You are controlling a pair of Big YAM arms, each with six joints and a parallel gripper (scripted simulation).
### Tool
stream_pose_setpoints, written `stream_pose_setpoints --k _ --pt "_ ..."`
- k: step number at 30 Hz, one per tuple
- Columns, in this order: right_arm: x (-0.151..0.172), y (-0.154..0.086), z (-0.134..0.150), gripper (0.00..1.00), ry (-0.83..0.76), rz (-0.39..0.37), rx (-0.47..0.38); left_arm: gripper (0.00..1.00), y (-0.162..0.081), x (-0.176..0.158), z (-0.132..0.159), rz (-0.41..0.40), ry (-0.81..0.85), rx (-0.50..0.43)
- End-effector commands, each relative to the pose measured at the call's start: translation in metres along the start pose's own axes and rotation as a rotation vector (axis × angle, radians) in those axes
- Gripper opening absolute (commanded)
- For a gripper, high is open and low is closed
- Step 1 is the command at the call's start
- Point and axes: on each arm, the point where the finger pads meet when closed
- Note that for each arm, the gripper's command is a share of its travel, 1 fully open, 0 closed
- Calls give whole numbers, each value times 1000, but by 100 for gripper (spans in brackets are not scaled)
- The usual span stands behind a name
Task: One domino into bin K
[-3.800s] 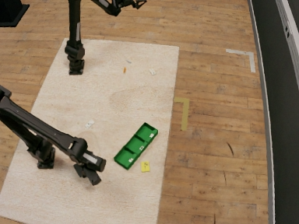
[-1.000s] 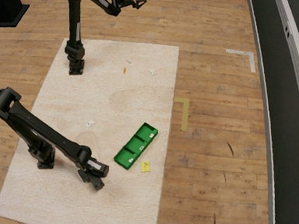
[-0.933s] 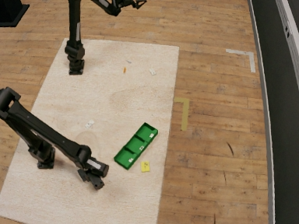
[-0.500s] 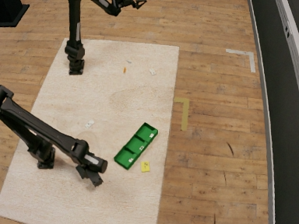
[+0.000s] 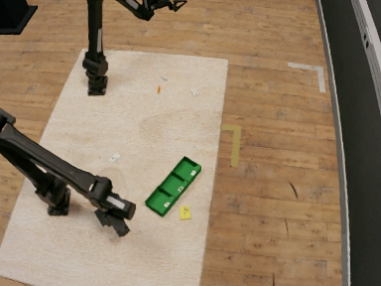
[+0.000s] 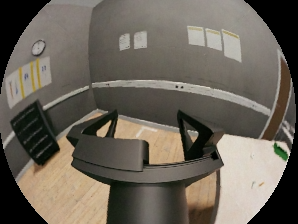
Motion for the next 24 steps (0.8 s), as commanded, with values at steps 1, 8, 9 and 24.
stream_pose_setpoints --k 1,8,9,24 --pt "7 -10 -9 20 1 -16 -21 100 -3 10 -8 -15 14 -12" --pt "12 -27 -16 20 4 -33 -44 100 -3 10 -8 -15 14 -12" --pt "13 -29 -16 20 4 -34 -44 100 -3 10 -8 -15 14 -12" --pt "92 -21 -2 20 1 -38 -35 100 -3 10 -8 -15 14 -12"
Point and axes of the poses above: on each arm, the point where the finger pads meet when closed, its own y axis out along the fingers, its own x axis across the jaws, z = x × y
